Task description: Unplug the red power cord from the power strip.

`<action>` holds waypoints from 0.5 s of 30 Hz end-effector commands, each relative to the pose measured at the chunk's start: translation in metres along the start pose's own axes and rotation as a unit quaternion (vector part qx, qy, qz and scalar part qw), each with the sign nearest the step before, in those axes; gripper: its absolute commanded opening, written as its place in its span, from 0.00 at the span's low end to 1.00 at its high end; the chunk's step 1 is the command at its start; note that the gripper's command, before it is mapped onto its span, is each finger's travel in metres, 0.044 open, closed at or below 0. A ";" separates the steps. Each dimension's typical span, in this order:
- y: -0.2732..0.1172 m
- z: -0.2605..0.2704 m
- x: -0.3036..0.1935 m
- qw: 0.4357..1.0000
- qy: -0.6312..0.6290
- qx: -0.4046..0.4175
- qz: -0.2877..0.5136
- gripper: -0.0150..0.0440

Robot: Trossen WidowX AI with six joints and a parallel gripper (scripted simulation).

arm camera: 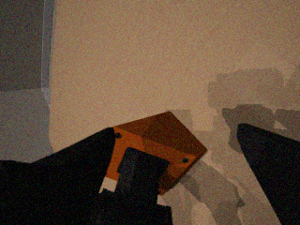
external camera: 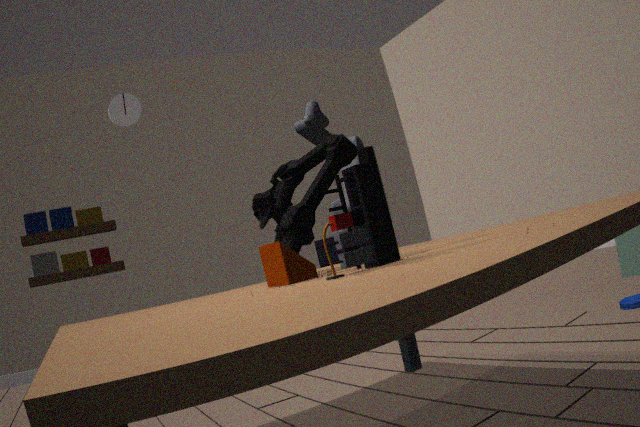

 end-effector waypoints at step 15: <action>0.017 0.133 0.031 0.984 -0.169 -0.024 0.056 0.53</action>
Point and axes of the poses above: the point midway between the two fingers, 35 mm back from their tips, its own y axis out along the fingers, its own z axis across the jaws, x = y × z, the point moved 10 cm from there along -y, back along the fingers, and after that the axes turned 2 degrees about y, right-handed, at the moved point
